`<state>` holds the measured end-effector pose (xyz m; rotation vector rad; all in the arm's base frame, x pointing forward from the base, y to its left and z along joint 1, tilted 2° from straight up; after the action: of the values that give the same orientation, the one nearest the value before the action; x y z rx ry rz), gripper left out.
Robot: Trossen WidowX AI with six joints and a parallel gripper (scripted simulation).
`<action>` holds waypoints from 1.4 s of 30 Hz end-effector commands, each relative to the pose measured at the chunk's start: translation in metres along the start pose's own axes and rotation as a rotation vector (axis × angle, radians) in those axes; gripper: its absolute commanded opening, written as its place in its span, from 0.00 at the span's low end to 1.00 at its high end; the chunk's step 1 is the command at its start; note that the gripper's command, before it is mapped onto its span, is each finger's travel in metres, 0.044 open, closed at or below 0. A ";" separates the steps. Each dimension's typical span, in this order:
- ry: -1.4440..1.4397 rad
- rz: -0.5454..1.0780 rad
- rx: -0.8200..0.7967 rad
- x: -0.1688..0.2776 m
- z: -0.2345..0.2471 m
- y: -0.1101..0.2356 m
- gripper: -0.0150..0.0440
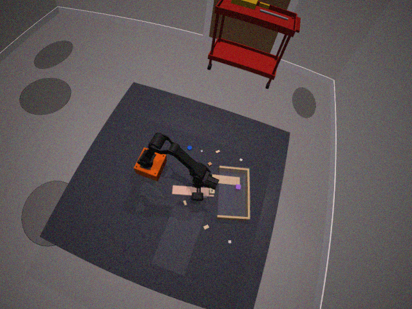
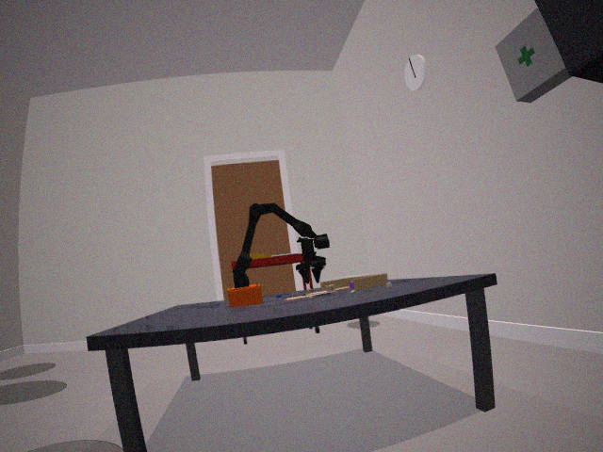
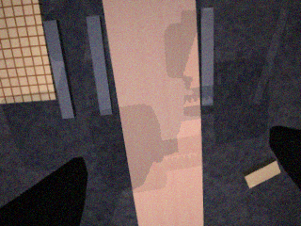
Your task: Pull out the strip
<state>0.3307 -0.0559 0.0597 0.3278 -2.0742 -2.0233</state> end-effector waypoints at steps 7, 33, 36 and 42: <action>-0.002 0.001 -0.001 -0.040 -0.004 0.004 1.00; -0.002 -0.003 -0.001 -0.091 -0.008 -0.010 0.68; -0.002 -0.003 -0.001 -0.091 -0.008 -0.015 0.68; -0.002 -0.003 -0.001 -0.091 -0.008 -0.025 0.68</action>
<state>0.4222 -0.0353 0.0428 0.3455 -2.0821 -2.0247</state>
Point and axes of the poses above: the point midway between the two fingers, 35 mm back from their tips, its own y axis back along the fingers, its own z axis across the jaws, x = y × z, the point moved 5 cm from there along y, back along the fingers, and after that the axes turned 4 degrees about y, right-handed, at the moved point
